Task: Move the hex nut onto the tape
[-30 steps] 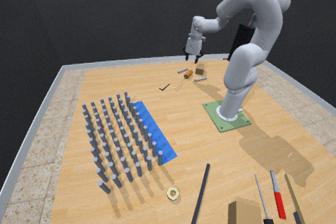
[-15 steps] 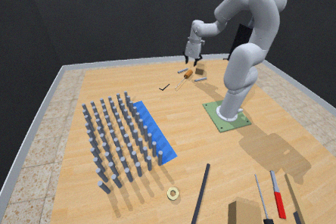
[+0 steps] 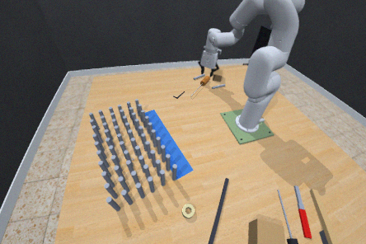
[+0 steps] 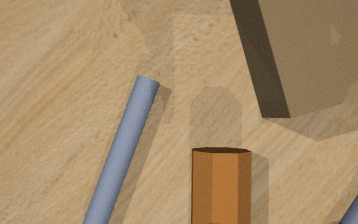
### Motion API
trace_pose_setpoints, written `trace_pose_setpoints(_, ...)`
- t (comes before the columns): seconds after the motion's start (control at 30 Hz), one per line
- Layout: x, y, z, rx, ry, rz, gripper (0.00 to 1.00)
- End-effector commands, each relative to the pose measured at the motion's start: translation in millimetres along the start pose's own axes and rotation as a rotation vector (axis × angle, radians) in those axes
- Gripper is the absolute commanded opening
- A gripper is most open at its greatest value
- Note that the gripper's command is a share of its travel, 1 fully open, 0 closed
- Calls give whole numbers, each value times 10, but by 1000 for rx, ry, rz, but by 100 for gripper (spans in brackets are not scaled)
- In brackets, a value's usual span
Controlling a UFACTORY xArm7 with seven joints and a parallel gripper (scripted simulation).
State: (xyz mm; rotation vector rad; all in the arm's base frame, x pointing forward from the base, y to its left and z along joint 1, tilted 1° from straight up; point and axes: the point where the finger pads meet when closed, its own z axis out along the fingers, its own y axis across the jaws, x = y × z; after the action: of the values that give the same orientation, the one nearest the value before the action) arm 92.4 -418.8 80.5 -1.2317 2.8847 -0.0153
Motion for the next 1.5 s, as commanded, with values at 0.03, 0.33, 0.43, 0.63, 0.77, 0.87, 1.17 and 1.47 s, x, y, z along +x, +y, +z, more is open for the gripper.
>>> trace_pose_setpoints(0.03, 11, -18, 4, 4, 3, 0, 65)
trace_pose_setpoints(0.33, 11, -18, 5, 4, 3, 0, 65)
trace_pose_setpoints(0.43, 11, -18, 6, 4, 3, 0, 65)
trace_pose_setpoints(0.63, 11, -18, 25, 4, 3, 0, 65)
trace_pose_setpoints(0.77, 11, -18, 55, 4, 3, 0, 65)
trace_pose_setpoints(0.87, 11, -18, 88, 4, 3, 0, 65)
trace_pose_setpoints(1.17, 12, -19, 192, 4, 3, 0, 65)
trace_pose_setpoints(1.47, 12, -19, 356, 4, 3, 0, 65)
